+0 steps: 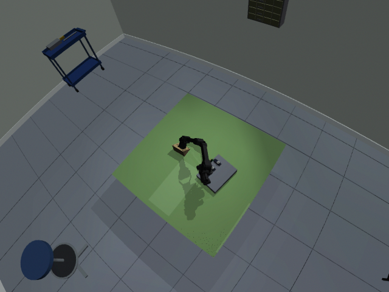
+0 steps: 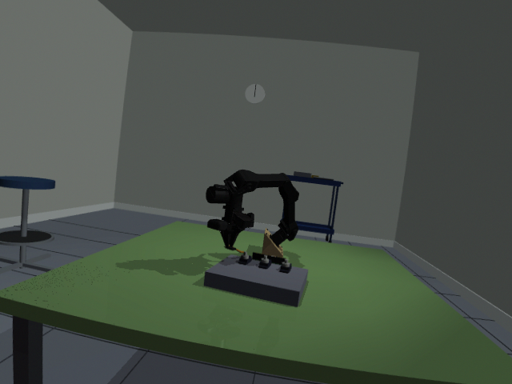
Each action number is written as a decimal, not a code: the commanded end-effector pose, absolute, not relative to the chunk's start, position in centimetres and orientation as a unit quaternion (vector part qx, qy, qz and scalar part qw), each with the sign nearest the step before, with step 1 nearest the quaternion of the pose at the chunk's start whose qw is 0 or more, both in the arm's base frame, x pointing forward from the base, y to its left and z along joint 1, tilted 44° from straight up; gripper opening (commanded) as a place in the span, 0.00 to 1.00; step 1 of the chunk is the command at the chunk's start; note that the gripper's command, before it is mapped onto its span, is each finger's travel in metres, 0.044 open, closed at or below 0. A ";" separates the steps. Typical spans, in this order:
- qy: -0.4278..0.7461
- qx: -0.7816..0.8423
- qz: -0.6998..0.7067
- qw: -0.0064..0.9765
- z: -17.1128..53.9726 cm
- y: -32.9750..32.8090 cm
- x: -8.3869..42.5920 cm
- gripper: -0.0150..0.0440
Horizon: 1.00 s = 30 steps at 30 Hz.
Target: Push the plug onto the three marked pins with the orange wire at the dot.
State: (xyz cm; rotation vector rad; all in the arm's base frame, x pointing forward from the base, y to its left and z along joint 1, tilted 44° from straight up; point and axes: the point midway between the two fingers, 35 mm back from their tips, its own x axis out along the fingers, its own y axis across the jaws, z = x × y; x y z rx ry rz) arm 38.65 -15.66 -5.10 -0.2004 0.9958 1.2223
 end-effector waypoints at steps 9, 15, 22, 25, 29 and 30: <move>0.482 -0.049 0.521 0.703 -2.5 -15.3 37.8 0.25; 0.512 -0.007 0.492 0.704 -0.8 -14.3 36.9 0.25; 0.545 0.042 0.456 0.703 1.0 -12.9 35.6 0.25; 0.558 0.063 0.440 0.701 1.7 -12.3 35.0 0.25; 0.575 0.091 0.417 0.698 2.6 -11.5 34.1 0.25; 0.579 0.098 0.412 0.697 2.9 -11.3 33.9 0.25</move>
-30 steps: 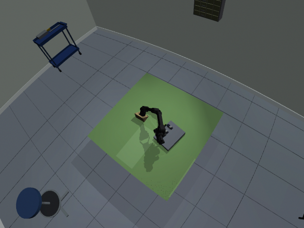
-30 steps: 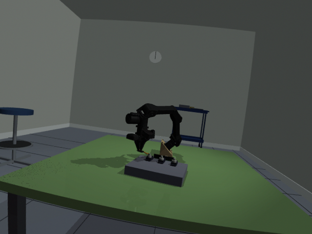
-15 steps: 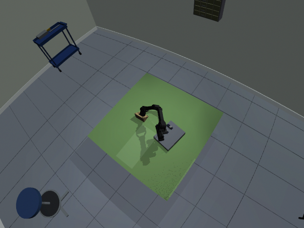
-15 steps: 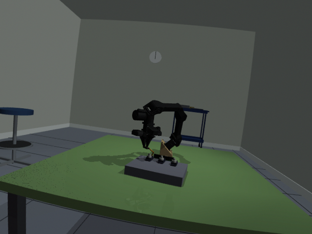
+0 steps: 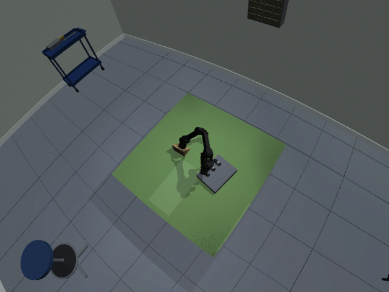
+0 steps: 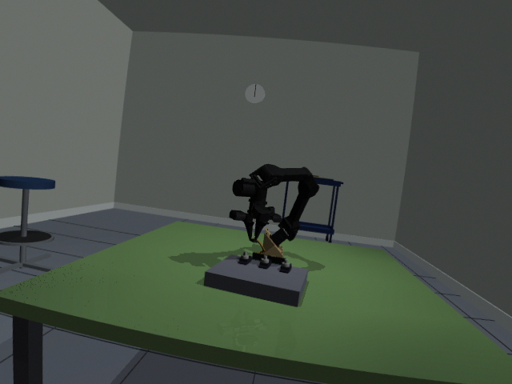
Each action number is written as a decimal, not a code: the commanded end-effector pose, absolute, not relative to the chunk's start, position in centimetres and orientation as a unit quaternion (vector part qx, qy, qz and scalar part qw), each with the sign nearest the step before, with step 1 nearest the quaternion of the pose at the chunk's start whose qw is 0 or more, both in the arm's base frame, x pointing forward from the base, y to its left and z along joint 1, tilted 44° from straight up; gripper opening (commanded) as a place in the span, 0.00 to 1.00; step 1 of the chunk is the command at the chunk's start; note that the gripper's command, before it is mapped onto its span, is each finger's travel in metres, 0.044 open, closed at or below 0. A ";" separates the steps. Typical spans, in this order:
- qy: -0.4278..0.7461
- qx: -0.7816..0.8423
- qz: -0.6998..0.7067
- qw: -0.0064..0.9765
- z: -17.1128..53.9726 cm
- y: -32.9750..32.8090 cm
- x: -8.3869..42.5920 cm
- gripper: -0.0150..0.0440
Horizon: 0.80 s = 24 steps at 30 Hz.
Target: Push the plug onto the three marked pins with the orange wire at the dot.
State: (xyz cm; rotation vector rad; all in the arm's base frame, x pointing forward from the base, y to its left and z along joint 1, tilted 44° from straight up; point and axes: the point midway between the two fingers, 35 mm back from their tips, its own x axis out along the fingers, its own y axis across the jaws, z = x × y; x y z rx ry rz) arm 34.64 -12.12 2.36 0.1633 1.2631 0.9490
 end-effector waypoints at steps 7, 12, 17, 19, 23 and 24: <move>0.606 0.146 0.371 0.688 4.3 -9.8 32.2 0.25; 0.624 0.180 0.341 0.680 5.1 -8.7 30.8 0.25; 0.640 0.214 0.310 0.670 5.9 -7.5 29.4 0.25; 0.646 0.227 0.297 0.665 6.1 -7.1 28.8 0.25; 0.658 0.254 0.272 0.655 6.6 -6.1 27.5 0.25; 0.660 0.260 0.265 0.653 6.7 -5.9 27.2 0.25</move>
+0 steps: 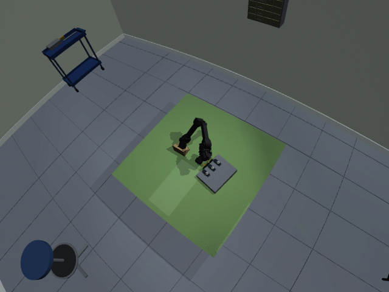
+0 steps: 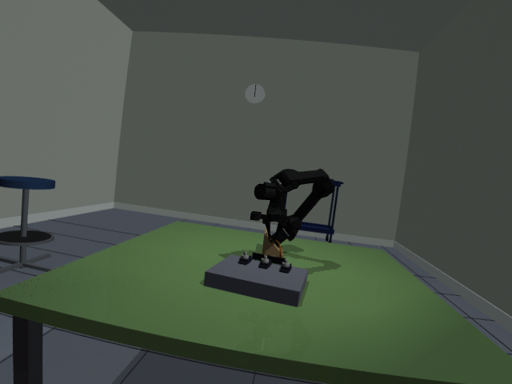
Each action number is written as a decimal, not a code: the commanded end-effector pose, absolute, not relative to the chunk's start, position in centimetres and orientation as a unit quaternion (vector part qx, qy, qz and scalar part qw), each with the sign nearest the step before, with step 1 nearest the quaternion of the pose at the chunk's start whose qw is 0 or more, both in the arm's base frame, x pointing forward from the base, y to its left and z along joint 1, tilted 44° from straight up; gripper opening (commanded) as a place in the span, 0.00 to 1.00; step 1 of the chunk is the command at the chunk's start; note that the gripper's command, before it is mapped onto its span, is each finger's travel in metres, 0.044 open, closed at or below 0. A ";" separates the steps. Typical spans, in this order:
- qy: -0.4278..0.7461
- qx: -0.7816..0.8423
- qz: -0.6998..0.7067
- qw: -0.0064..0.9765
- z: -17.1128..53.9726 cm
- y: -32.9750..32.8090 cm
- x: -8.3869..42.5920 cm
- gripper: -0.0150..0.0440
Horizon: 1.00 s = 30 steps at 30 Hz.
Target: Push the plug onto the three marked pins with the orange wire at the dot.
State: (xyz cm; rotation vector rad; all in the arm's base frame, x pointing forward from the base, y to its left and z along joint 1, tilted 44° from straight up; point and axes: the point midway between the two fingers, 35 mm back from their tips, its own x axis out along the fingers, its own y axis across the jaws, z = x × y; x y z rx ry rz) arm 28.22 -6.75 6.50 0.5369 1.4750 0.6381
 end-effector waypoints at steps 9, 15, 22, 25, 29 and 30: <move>0.680 0.312 0.212 0.629 7.3 -4.0 24.6 0.25; 0.680 0.314 0.210 0.628 6.5 -3.1 24.5 0.25; 0.680 0.315 0.210 0.628 4.5 -1.1 24.4 0.25; 0.680 0.315 0.210 0.628 4.5 -1.1 24.5 0.25; 0.680 0.315 0.210 0.628 4.4 -1.3 25.3 0.25; 0.680 0.315 0.210 0.628 4.4 -1.4 25.6 0.25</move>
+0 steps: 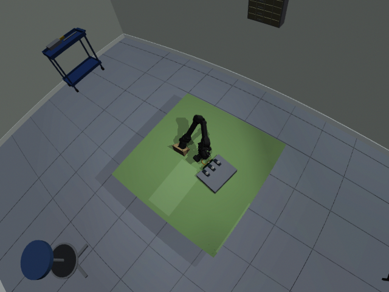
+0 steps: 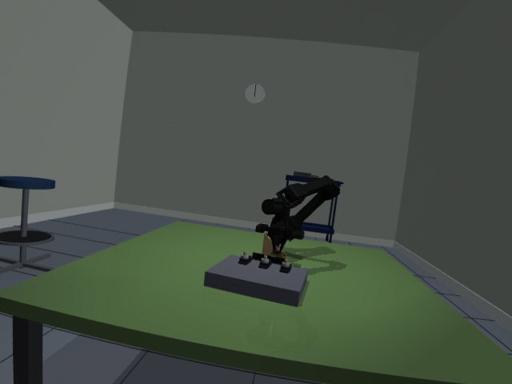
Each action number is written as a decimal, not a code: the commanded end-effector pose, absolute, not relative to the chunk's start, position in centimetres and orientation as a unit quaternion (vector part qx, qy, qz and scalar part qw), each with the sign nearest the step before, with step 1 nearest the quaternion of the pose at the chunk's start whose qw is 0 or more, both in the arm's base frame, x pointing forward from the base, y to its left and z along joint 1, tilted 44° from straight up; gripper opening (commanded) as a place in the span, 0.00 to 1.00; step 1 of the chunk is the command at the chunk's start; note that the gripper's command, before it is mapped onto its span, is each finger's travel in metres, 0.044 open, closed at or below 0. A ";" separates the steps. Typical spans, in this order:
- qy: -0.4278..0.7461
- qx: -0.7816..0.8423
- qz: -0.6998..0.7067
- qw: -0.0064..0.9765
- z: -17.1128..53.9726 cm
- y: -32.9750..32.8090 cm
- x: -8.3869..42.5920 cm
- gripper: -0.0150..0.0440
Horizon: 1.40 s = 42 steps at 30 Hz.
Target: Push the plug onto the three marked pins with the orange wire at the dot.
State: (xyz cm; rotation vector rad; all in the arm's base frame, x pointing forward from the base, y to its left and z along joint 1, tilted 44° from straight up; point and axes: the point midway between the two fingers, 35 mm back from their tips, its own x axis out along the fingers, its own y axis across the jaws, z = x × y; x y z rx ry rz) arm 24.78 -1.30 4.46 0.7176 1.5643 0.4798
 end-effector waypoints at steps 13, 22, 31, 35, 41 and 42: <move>0.680 0.314 0.210 0.629 4.4 -1.8 27.7 0.25; 0.680 0.314 0.210 0.629 4.4 -1.7 28.3 0.25; 0.679 0.314 0.210 0.629 4.3 -1.8 28.7 0.25; 0.679 0.314 0.210 0.629 4.3 -1.9 29.0 0.25; 0.679 0.314 0.210 0.629 4.2 -2.0 29.4 0.25; 0.679 0.314 0.210 0.629 4.2 -2.0 29.4 0.25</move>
